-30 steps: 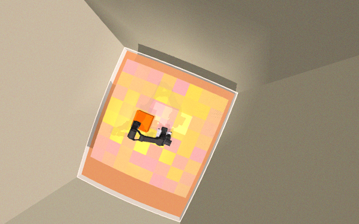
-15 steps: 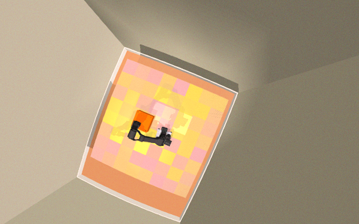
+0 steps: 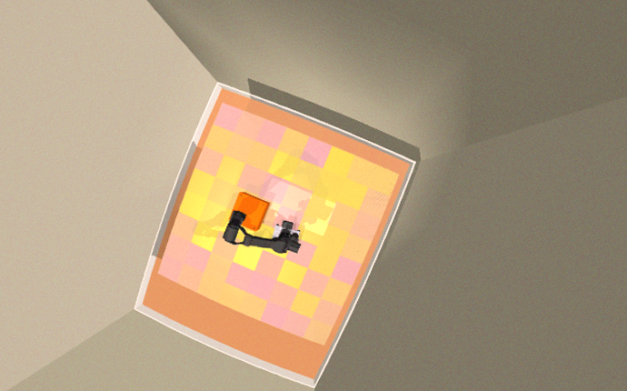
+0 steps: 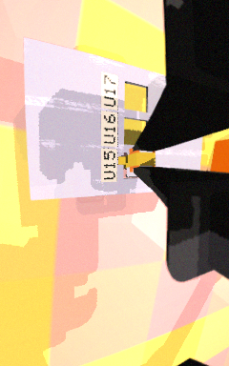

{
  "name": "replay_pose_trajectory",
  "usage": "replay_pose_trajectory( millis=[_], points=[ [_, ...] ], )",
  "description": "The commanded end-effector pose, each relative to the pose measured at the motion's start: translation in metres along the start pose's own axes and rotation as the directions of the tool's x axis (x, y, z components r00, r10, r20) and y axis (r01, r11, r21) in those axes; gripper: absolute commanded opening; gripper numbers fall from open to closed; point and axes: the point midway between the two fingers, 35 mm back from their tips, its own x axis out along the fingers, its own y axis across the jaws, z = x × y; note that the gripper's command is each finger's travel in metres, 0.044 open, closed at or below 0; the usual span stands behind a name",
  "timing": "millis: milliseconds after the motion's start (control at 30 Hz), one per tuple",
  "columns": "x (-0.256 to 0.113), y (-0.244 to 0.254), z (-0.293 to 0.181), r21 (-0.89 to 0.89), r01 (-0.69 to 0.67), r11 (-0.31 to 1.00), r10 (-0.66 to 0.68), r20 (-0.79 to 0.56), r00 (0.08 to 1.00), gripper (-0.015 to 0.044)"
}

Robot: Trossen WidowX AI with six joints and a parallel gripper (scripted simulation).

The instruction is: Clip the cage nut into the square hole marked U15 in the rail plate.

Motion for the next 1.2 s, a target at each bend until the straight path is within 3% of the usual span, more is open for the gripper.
replay_pose_trajectory(
  millis=[0, 1167],
  points=[
    [-0.0003, 0.0005, 0.0, 0.005, 0.017, 1.0, -0.017, 0.003, 1.0, 0.0035],
    [0.0002, 0.0021, 0.0, 0.006, 0.071, 0.997, -0.071, 0.003, 0.998, 0.0035]
  ],
)
